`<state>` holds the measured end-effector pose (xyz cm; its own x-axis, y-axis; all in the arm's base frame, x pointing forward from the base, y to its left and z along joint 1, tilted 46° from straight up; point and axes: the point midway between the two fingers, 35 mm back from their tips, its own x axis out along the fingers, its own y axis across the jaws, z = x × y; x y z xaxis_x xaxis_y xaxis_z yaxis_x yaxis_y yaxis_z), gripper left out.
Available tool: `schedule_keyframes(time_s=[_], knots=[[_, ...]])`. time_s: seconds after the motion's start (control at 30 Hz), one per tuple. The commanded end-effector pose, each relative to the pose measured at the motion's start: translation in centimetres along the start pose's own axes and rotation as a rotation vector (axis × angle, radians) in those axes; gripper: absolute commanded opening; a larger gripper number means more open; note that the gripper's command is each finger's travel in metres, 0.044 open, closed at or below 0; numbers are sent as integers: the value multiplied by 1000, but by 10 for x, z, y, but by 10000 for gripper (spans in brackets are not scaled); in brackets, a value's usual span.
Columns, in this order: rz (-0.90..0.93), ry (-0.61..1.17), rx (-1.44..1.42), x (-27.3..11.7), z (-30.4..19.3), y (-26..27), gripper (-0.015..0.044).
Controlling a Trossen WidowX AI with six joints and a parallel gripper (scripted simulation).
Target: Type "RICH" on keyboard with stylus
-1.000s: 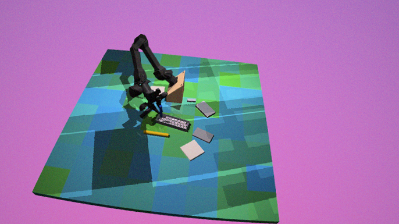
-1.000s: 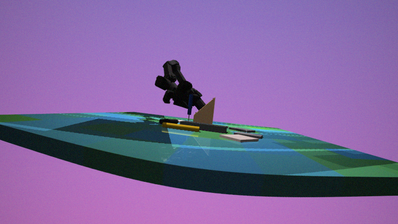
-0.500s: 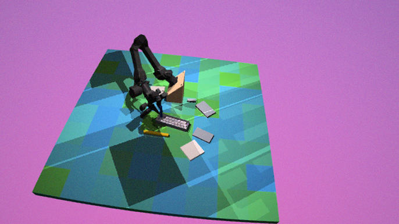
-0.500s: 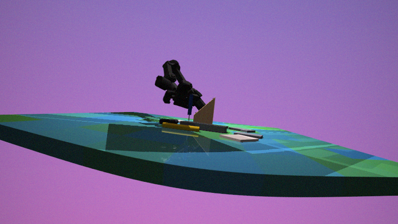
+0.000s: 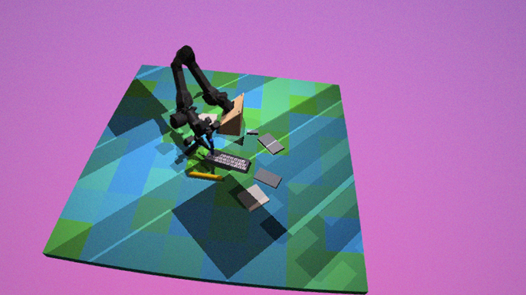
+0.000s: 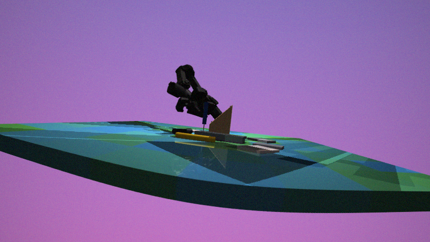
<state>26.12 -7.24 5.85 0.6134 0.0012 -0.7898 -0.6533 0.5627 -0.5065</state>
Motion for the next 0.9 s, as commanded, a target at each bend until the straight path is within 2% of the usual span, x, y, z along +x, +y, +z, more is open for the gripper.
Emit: schedule_keyframes(time_s=[0.0, 0.87], knots=[[2, -6, -3, 0, 0, -1, 81], [2, -5, -4, 6, -10, -1, 81]])
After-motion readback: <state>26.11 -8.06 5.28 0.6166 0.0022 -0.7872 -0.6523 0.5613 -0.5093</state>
